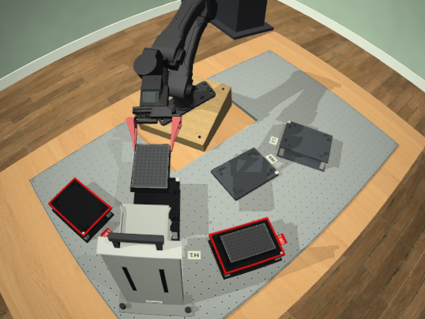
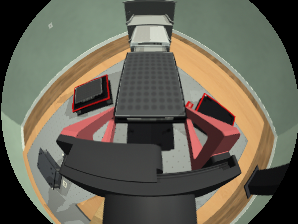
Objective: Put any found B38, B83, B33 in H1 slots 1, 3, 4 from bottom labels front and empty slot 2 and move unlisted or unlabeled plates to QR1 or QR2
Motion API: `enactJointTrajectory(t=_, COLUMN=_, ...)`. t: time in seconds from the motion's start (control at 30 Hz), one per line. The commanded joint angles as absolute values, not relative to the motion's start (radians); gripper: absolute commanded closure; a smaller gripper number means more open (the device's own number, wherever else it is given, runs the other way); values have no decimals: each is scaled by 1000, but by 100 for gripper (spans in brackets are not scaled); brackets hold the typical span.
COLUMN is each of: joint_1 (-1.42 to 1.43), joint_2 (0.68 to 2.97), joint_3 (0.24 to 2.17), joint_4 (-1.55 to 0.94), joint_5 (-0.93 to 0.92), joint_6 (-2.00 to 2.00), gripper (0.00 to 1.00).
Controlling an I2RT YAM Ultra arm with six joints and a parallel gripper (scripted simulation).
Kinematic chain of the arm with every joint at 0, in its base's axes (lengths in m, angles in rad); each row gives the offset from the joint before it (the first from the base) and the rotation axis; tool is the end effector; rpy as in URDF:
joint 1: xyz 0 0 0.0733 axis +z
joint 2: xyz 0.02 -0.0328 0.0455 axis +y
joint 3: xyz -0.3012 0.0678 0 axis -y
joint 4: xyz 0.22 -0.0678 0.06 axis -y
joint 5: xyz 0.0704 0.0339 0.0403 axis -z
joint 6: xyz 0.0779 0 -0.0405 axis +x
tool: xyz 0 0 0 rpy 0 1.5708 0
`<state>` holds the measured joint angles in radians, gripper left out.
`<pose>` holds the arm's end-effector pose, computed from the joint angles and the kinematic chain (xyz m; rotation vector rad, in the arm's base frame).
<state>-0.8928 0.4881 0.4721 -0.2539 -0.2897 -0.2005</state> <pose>0.0901 -0.0746 0.2777 0.4338 1.8072 -0.5004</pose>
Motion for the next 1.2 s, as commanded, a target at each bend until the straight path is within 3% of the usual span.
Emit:
enactJointTrajectory(t=0.0, joint_1=-894, joint_2=488, joint_3=474, joint_4=-241, joint_5=-293, joint_6=-202, gripper=14)
enactJointTrajectory(t=1.17, joint_1=-898, joint_2=497, joint_3=414, joint_4=-173, joint_5=-297, joint_6=-203, gripper=14)
